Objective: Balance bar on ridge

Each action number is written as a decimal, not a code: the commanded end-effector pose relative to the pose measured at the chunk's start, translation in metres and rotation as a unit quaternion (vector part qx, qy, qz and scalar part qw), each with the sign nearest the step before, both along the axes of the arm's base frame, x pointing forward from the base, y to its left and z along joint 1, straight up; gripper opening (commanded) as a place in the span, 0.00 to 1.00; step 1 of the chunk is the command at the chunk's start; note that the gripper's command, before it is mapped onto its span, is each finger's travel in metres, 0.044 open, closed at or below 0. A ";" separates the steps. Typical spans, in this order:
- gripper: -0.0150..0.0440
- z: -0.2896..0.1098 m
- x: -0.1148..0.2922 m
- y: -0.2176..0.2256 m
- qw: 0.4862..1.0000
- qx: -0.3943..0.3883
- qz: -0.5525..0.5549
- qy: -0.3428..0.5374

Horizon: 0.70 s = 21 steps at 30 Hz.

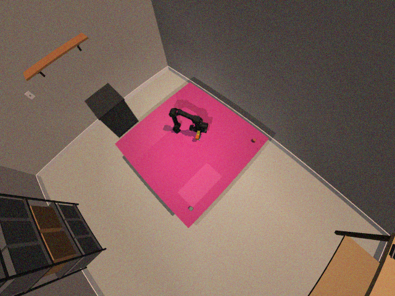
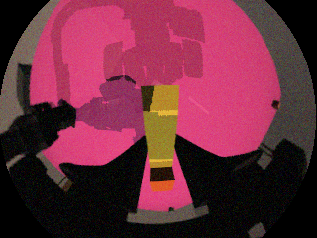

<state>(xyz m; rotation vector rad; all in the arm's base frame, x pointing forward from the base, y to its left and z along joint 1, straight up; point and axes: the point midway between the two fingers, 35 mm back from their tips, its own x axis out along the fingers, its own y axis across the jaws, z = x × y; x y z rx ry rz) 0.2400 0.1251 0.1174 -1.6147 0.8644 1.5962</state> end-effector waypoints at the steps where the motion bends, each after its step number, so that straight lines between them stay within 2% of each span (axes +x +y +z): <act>1: 0.25 0.000 0.001 0.000 1.000 -0.001 0.001 -0.001; 21: 0.25 -0.002 0.000 -0.001 1.000 -0.001 0.001 -0.001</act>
